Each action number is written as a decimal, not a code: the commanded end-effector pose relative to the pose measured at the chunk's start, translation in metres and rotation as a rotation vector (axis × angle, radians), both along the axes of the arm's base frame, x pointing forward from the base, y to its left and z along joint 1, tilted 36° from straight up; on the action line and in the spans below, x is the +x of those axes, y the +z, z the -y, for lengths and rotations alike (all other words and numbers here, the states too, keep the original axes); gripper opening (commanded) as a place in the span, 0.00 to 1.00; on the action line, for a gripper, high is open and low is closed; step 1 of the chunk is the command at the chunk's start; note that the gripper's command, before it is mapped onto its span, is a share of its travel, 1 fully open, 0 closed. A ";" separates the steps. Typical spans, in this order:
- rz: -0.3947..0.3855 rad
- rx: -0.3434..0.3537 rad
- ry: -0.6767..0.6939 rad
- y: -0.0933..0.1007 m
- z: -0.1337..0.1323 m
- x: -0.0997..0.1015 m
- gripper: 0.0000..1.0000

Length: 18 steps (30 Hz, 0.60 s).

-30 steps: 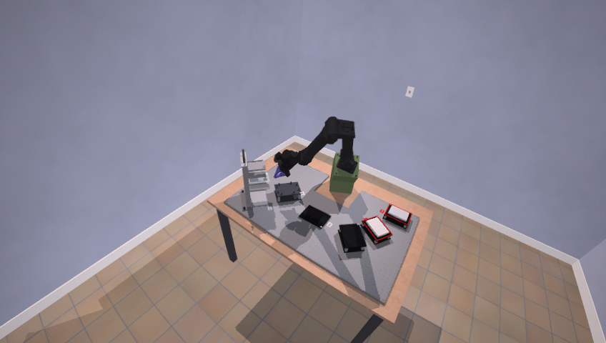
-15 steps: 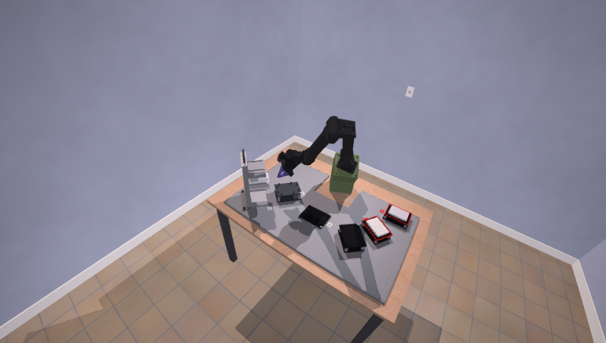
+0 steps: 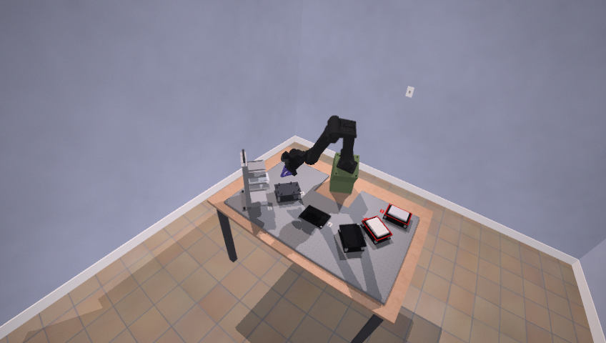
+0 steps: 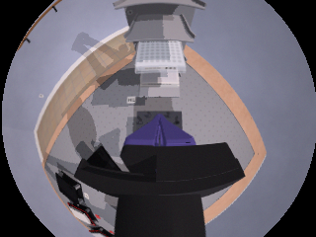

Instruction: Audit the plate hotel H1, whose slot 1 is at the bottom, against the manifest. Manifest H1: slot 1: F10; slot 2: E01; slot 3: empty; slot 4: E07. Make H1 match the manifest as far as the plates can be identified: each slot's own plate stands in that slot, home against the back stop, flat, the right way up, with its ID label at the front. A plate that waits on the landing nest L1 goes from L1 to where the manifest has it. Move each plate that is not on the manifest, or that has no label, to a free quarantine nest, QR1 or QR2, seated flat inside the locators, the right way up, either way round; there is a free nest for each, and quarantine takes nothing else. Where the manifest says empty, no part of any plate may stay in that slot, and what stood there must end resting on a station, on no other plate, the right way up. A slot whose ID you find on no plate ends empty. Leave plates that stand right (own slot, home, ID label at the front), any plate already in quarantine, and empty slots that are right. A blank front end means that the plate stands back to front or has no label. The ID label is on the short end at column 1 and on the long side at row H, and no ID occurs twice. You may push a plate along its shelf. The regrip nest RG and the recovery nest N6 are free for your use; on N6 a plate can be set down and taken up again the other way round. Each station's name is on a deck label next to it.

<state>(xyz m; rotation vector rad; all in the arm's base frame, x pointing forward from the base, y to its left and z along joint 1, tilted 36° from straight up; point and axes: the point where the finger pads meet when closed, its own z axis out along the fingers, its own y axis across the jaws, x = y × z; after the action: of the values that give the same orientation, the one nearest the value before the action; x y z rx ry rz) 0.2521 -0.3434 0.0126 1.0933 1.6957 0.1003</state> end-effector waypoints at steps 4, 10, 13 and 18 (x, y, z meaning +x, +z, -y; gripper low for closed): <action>0.014 -0.048 -0.018 0.012 0.002 -0.012 0.00; 0.014 -0.048 -0.017 0.010 -0.004 -0.016 0.00; 0.014 -0.048 -0.017 0.009 -0.008 -0.019 0.00; 0.002 -0.021 -0.016 0.009 -0.014 -0.027 0.00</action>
<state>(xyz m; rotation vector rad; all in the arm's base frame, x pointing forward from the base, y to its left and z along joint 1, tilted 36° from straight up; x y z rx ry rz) 0.2361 -0.3215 0.0073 1.0988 1.7019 0.1122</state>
